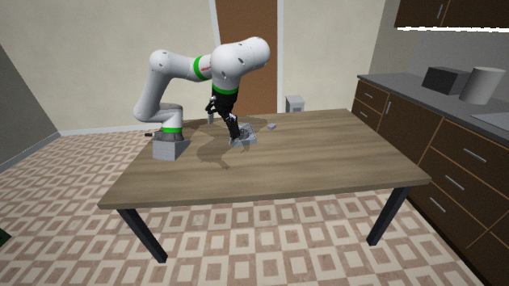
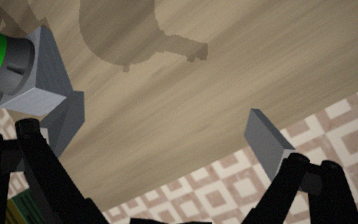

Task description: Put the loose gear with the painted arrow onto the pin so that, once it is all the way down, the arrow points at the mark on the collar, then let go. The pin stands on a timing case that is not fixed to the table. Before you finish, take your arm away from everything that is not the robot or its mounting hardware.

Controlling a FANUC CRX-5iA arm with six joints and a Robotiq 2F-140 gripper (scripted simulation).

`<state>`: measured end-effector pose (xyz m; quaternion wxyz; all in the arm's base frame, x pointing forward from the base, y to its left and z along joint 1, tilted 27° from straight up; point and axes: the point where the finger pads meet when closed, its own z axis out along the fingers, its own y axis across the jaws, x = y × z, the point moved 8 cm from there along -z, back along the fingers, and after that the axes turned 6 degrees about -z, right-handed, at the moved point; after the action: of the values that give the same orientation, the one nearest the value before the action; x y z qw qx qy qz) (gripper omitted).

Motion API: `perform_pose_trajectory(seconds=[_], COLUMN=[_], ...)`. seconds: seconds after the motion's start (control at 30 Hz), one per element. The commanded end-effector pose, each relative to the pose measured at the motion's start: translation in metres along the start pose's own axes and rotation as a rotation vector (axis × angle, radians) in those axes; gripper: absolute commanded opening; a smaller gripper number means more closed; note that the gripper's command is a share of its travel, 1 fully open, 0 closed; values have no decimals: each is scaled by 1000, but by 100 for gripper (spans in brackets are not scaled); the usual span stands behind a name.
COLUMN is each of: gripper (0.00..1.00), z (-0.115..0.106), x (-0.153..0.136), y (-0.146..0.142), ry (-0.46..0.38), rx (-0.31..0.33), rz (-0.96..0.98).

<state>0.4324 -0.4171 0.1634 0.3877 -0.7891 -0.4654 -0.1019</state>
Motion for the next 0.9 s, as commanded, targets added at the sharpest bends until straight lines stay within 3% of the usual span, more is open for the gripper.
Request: perform_pose_trajectory(seconds=[0.0, 0.63, 0.7, 0.87], gripper=[100, 100, 100, 100], z=[0, 1, 6, 38], x=[0, 6, 25, 115], y=[0, 0, 2, -5], ry=[0, -5, -21, -93], rx=[0, -4, -17, -111], rz=[0, 10, 41, 229])
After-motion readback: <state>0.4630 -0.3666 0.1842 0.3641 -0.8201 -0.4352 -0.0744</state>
